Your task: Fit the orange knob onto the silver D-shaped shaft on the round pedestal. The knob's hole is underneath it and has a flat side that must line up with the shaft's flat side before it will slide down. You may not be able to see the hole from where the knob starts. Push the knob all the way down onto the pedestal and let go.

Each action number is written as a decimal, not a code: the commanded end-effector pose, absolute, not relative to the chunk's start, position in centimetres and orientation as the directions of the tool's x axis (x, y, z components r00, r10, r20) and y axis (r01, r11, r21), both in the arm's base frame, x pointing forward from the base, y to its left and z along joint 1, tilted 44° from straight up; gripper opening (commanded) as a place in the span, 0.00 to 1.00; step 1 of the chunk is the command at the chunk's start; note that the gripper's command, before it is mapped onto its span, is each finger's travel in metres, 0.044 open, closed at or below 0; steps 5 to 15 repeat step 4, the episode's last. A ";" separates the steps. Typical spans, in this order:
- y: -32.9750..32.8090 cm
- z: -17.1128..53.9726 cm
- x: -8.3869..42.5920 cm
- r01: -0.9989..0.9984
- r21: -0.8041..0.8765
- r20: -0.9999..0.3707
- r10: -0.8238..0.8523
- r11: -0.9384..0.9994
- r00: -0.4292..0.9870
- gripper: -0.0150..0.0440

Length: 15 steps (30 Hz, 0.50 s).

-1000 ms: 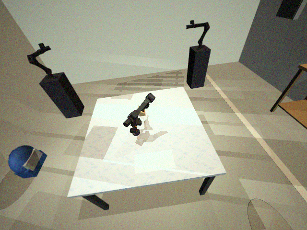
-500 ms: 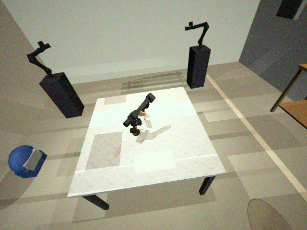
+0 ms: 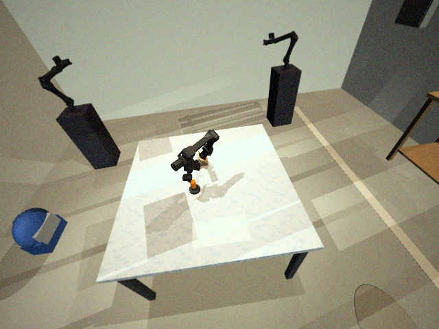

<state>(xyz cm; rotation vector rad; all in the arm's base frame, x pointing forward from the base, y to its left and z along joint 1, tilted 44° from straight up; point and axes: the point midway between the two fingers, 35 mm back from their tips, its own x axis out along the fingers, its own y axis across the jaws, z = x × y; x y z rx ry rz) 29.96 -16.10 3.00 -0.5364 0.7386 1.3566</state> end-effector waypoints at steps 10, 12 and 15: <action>-16.1 3.2 30.0 -0.987 0.077 -0.739 0.672 0.138 0.036 1.00; -16.1 3.2 30.0 -0.987 0.077 -0.739 0.672 0.138 0.036 1.00; -16.1 3.2 30.0 -0.987 0.077 -0.739 0.672 0.138 0.036 1.00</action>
